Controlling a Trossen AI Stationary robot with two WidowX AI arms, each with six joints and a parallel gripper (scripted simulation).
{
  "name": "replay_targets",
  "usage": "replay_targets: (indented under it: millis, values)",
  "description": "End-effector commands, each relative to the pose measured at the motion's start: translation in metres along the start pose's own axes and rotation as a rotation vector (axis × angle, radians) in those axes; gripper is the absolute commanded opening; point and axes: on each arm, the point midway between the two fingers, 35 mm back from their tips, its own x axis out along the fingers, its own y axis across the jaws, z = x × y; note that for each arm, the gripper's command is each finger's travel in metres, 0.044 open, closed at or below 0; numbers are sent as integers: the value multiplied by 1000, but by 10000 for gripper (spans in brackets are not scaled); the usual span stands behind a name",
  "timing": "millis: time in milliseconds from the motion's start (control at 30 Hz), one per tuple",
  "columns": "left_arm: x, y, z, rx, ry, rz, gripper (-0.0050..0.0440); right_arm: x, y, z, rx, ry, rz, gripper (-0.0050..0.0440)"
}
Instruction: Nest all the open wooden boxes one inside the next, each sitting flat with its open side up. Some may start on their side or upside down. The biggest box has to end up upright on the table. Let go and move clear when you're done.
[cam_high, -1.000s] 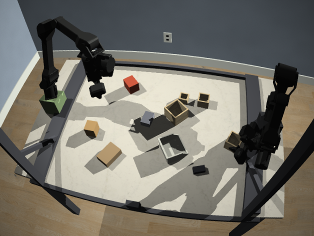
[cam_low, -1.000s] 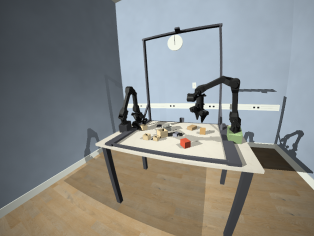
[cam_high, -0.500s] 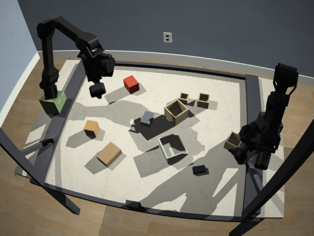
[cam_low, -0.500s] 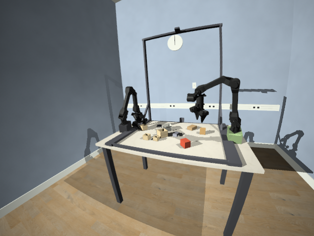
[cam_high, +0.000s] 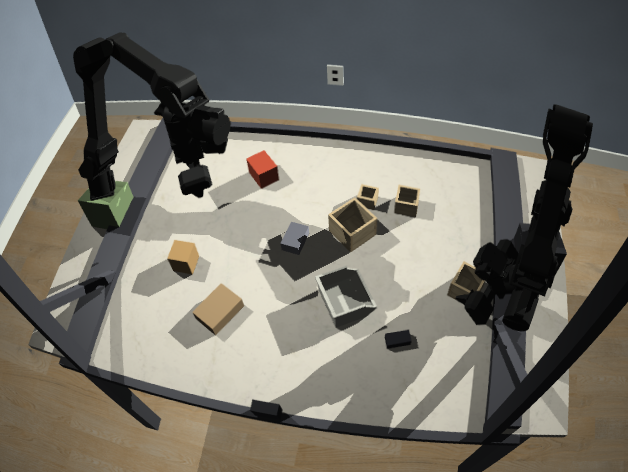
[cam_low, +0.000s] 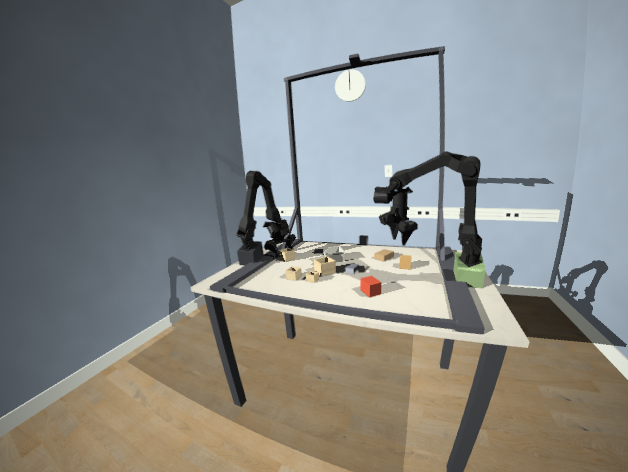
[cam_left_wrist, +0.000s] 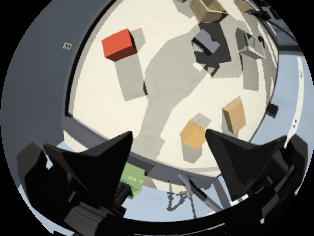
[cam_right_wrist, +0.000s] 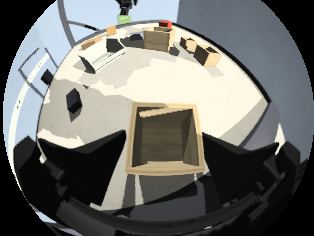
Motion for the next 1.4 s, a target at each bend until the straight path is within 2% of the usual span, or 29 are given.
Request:
replay_targets:
  millis: [0, 167, 367, 600, 733, 867, 1033, 1367]
  values:
    - [-4, -1, 3, 0, -12, -9, 400, -6, 1, 8, 4, 92, 17, 400]
    - [-4, -1, 3, 0, -12, -9, 400, -8, 4, 11, 9, 123, 23, 400]
    - [-4, -1, 3, 0, -12, -9, 400, -17, 7, 27, 14, 303, 32, 400]
    - [-4, -1, 3, 0, -12, -9, 400, -19, 7, 32, 13, 368, 31, 400]
    - [-4, -1, 3, 0, -12, -9, 400, -26, 6, 45, 12, 512, 35, 400]
    - [-4, -1, 3, 0, -12, -9, 400, -28, 6, 49, 11, 559, 36, 400]
    - [-4, -1, 3, 0, -12, -9, 400, -36, 4, 64, 10, 739, 39, 400]
    - [-4, -1, 3, 0, -12, -9, 400, -35, 1, 60, 1, 747, 25, 400]
